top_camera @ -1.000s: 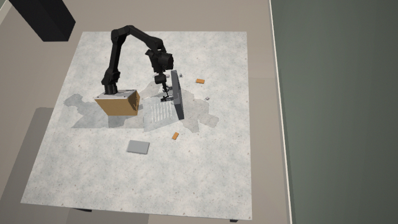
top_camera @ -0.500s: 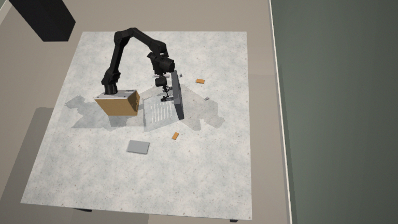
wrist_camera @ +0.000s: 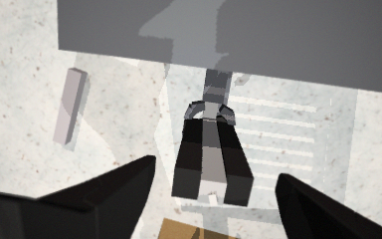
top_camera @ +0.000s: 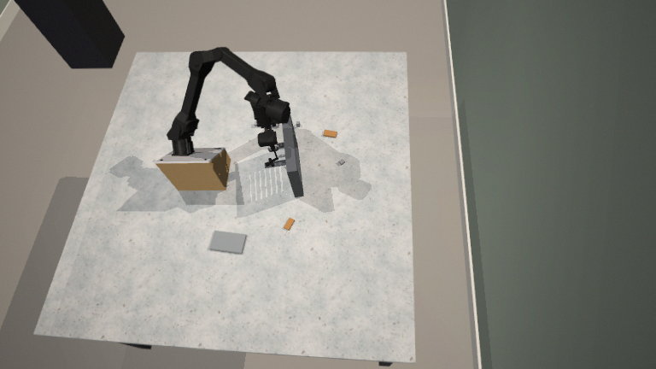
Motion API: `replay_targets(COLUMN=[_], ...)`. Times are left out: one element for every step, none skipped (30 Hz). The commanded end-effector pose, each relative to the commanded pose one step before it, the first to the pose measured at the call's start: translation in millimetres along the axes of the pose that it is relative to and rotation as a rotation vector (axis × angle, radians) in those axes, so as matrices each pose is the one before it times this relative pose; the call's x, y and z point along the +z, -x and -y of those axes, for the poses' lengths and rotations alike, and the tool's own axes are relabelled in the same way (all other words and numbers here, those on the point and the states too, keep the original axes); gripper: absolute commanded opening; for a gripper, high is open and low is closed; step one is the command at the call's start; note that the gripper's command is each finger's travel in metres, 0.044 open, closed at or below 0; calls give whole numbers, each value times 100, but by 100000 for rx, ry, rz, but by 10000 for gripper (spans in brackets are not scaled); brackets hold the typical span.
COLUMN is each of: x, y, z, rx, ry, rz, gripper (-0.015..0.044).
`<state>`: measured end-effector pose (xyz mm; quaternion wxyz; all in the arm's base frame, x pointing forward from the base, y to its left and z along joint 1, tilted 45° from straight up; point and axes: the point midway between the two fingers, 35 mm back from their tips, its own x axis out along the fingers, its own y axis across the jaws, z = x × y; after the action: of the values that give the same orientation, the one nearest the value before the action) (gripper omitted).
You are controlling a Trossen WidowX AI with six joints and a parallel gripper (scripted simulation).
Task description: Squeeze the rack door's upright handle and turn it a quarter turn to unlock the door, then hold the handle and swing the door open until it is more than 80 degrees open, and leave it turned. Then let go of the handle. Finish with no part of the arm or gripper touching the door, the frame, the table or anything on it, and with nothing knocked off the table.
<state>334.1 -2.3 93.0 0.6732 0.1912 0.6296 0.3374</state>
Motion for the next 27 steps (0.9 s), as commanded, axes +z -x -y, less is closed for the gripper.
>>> replay_targets(x=[-180, -2, -3, -3, -4, -5, -6, -7, -8, -9, -10, -11, -12, -13, -13, -14, -15, -16, -17, -15, -9, -3, 0, 0, 0, 0, 0], y=[-732, -163, -163, -162, -162, -162, -162, -162, -162, -162, -162, -161, -161, -161, -161, -161, -161, -161, -160, -129, -78, -26, 0, 0, 0, 0, 0], z=[-35, -3, -3, -4, -4, -5, -5, -6, -6, -7, -7, -8, -8, -9, -9, -9, -10, -10, -11, -9, -6, -2, 0, 0, 0, 0, 0], rx=[575, 7, 8, 9, 10, 11, 12, 13, 14, 15, 16, 17, 18, 19, 20, 21, 22, 23, 24, 20, 12, 4, 0, 0, 0, 0, 0], ry=[-813, 3, 3, 3, 3, 3, 3, 3, 3, 3, 4, 4, 4, 4, 4, 4, 4, 4, 4, 4, 2, 1, 0, 0, 0, 0, 0], rz=[-241, 3, 3, 3, 3, 3, 3, 3, 3, 2, 2, 2, 2, 2, 2, 2, 1, 1, 1, 1, 0, 0, 0, 0, 0, 0, 0], gripper=[286, 286, 286, 286, 286, 286, 286, 286, 286, 286, 286, 286, 286, 286, 286, 286, 286, 286, 286, 286, 286, 286, 260, 233, 207, 181, 155])
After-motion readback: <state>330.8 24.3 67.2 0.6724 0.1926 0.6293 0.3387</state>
